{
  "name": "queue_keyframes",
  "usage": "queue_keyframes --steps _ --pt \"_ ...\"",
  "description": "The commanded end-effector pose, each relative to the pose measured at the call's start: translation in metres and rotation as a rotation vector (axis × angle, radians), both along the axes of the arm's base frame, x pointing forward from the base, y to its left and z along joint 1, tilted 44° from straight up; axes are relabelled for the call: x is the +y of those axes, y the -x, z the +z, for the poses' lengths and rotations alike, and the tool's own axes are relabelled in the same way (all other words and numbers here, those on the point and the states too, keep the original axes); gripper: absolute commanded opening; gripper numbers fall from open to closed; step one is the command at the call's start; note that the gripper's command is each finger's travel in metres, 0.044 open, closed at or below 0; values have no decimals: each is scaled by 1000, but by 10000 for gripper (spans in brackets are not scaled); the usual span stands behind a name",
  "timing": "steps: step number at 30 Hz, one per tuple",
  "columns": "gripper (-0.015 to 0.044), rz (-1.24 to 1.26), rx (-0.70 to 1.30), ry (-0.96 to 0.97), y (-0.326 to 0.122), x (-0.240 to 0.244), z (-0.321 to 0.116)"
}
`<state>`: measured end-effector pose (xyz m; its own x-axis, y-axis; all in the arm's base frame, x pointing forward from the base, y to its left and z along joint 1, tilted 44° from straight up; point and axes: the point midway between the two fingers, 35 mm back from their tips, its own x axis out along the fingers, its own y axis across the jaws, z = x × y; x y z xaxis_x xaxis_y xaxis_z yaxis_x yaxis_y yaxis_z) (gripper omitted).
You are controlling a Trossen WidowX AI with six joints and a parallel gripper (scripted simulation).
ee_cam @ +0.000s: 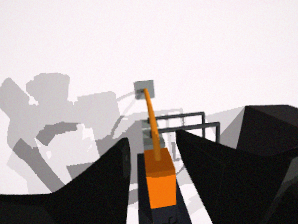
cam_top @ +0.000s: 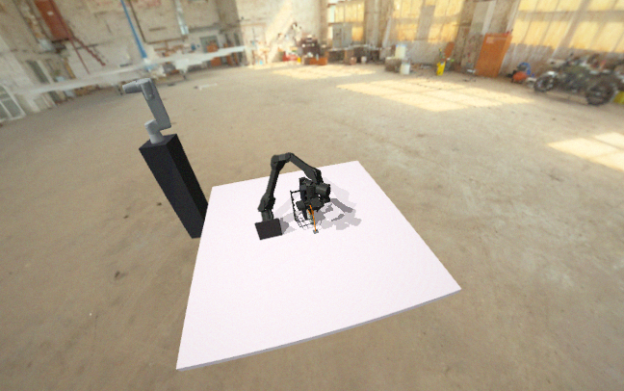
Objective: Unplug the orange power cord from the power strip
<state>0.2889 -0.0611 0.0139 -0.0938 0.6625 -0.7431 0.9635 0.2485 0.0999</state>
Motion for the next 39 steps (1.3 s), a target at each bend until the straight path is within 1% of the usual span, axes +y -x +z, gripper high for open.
queue_keyframes --steps 1,29,39 --pt "160 -6 23 -15 5 3 0" --pt "160 -6 25 -17 14 30 26" --pt "160 -6 25 -17 14 34 24"
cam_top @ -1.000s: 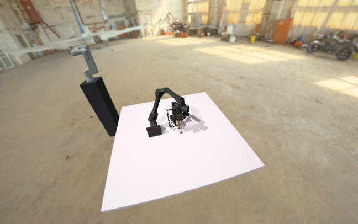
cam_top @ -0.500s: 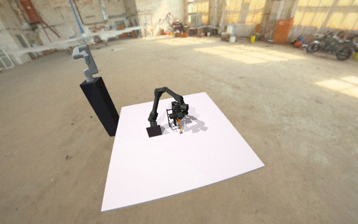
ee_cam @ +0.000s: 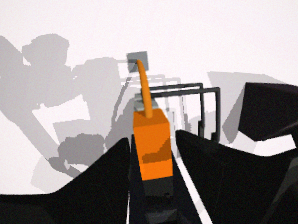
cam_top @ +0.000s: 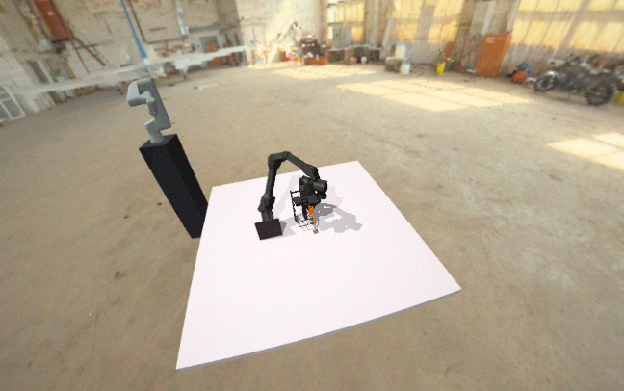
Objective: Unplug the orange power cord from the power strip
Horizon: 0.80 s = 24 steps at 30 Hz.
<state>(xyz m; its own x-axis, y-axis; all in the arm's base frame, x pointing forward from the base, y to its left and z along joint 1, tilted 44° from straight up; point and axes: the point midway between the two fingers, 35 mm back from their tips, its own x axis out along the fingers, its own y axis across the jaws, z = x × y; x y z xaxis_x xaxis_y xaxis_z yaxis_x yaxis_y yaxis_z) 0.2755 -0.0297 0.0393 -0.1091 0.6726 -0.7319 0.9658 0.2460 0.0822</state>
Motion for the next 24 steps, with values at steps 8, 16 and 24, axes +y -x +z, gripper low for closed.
queue_keyframes --steps 8,16,24 --pt "160 -4 3 -4 2 8 -7" --pt "9 1 1 -1 1 6 -6" --pt "0 1 1 -1 0 4 -7"
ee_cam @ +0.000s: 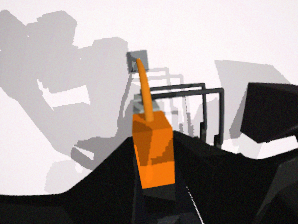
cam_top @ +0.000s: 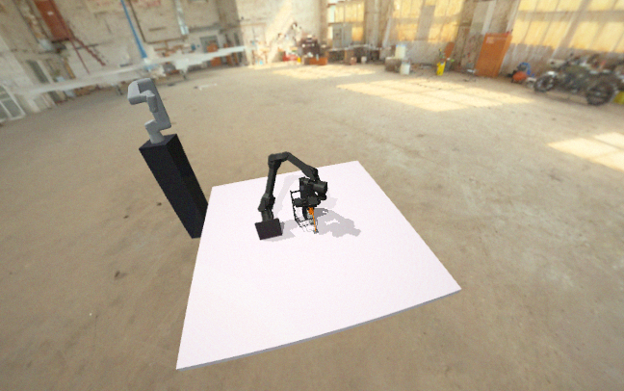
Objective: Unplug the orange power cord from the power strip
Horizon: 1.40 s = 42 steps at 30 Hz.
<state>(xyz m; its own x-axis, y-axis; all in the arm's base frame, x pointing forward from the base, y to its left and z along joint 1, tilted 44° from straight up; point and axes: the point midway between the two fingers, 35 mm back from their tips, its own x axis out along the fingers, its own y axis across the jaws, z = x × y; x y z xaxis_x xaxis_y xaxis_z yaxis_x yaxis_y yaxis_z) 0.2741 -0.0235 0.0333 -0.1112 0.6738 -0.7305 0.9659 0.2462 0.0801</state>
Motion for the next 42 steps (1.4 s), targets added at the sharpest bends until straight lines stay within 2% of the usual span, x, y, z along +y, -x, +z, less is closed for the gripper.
queue_keyframes --steps 1,36,42 --pt "0 0 -2 1 -2 -3 -2" --pt "0 -4 -3 4 -15 -47 -35" --pt "157 -5 -2 0 -12 -31 -30"
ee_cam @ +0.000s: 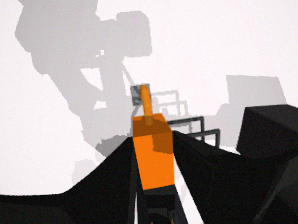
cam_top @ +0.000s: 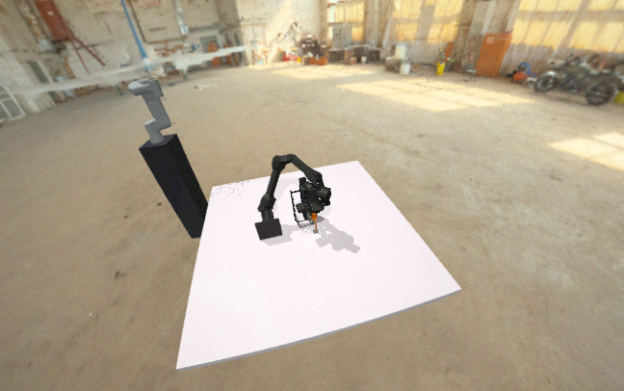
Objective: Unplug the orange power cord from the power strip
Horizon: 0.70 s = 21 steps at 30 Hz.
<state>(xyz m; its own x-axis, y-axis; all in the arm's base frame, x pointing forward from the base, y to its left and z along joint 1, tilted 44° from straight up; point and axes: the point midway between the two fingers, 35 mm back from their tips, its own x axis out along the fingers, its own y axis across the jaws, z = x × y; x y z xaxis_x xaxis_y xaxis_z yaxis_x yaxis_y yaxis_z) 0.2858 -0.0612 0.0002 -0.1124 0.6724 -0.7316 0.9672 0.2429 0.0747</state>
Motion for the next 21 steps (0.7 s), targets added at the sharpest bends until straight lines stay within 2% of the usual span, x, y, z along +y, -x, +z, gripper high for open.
queue_keyframes --steps 1,11,16,21 --pt "184 -1 -7 -2 0 6 3" --pt "440 -1 -7 0 -5 -4 -3" --pt "440 -1 -9 3 -15 -42 -27" --pt "440 -1 -9 3 -16 -44 -28"
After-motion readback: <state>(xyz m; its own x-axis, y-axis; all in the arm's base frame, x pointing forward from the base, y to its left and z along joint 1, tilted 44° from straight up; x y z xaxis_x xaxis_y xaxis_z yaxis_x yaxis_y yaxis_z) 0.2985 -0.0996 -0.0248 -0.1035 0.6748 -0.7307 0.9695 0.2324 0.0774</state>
